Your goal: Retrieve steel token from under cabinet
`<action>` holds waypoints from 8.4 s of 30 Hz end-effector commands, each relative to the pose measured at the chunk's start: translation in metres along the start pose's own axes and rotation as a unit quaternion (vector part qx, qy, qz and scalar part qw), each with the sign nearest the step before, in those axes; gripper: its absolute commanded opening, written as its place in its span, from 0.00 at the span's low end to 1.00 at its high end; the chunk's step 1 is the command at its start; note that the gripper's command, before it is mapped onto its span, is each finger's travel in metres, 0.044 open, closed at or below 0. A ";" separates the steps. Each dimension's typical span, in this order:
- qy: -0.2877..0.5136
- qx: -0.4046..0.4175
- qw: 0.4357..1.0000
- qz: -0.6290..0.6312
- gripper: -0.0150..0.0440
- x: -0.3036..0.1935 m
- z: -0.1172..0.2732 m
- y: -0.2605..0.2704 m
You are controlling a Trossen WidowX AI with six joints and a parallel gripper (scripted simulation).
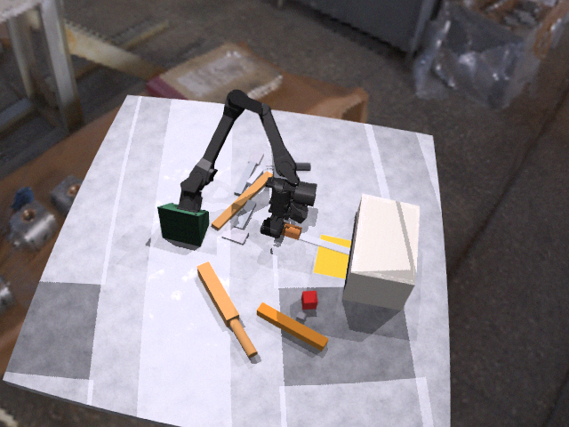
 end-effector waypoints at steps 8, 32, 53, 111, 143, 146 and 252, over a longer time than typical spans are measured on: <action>0.003 0.000 1.000 -0.005 0.25 -0.016 -0.001 -0.001; 0.003 0.000 1.000 -0.006 0.25 -0.045 -0.001 -0.002; 0.001 0.000 1.000 -0.027 0.25 -0.049 0.001 0.003; 0.005 -0.002 0.998 -0.062 0.52 -0.061 0.003 0.057; 0.002 0.001 0.998 -0.058 0.47 -0.061 0.001 0.058; 0.002 0.001 0.998 -0.058 0.43 -0.061 0.001 0.058; 0.001 0.001 0.999 -0.054 0.25 0.050 0.001 0.057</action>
Point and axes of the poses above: the point midway between the two fingers, 35 mm back from their tips, its own z axis back along the fingers, its own y axis across the jaws, x = y × z, the point moved 5 cm from there along z, back along the fingers, and after that the axes turned 5 degrees about -z, right-handed, at the moved point
